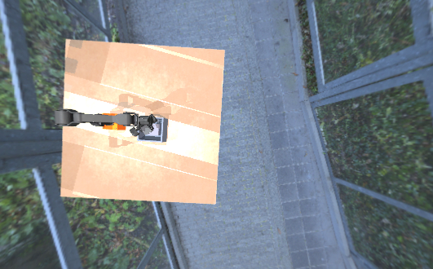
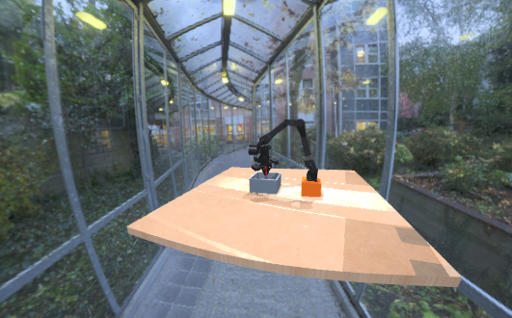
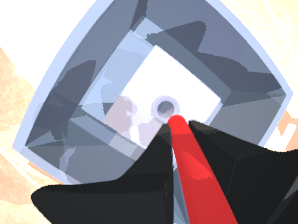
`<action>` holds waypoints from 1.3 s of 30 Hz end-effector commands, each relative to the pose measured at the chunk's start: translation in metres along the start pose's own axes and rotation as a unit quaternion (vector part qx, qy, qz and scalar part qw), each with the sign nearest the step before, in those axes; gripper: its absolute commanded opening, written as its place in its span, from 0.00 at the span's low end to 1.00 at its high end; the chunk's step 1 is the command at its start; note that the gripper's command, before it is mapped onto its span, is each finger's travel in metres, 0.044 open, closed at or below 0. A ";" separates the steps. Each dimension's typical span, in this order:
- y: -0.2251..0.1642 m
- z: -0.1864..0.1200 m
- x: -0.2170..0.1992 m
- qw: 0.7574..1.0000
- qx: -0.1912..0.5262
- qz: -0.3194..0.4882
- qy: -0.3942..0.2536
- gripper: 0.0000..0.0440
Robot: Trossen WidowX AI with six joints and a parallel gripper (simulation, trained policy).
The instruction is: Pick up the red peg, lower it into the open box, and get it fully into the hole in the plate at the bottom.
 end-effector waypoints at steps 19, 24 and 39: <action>0.028 0.032 0.025 0.996 0.063 -0.045 0.038 0.70; 0.040 0.028 0.041 0.995 0.073 -0.046 0.059 0.89; 0.063 0.006 0.085 0.987 0.075 -0.049 0.135 1.00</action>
Point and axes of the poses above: the point midway between the two fingers, 35 mm back from their tips, its own z axis out along the fingers, its own x axis across the jaws, y = z × x, the point moved 2 cm from there along -z, back along the fingers, and after that the axes turned 10 degrees about z, right-handed, at the moved point
